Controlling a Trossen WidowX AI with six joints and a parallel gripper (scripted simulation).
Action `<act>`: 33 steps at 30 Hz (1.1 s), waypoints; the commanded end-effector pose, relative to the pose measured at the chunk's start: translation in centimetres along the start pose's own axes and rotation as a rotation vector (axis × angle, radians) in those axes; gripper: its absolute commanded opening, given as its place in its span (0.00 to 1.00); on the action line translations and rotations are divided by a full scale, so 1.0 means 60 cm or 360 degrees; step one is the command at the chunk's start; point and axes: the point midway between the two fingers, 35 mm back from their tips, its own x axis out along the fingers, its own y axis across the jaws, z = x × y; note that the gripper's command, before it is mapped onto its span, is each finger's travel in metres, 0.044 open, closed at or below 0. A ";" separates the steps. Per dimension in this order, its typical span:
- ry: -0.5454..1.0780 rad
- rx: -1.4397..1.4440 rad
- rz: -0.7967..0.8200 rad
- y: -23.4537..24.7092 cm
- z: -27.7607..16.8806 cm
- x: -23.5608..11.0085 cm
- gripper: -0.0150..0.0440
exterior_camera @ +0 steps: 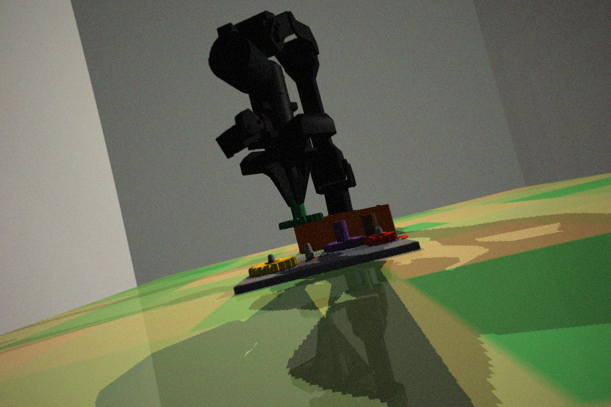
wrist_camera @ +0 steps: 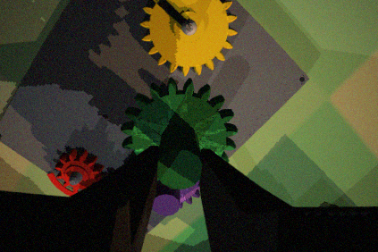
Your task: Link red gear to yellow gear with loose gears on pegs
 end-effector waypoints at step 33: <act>0.0008 0.0300 -0.0014 -0.005 -0.002 0.069 0.25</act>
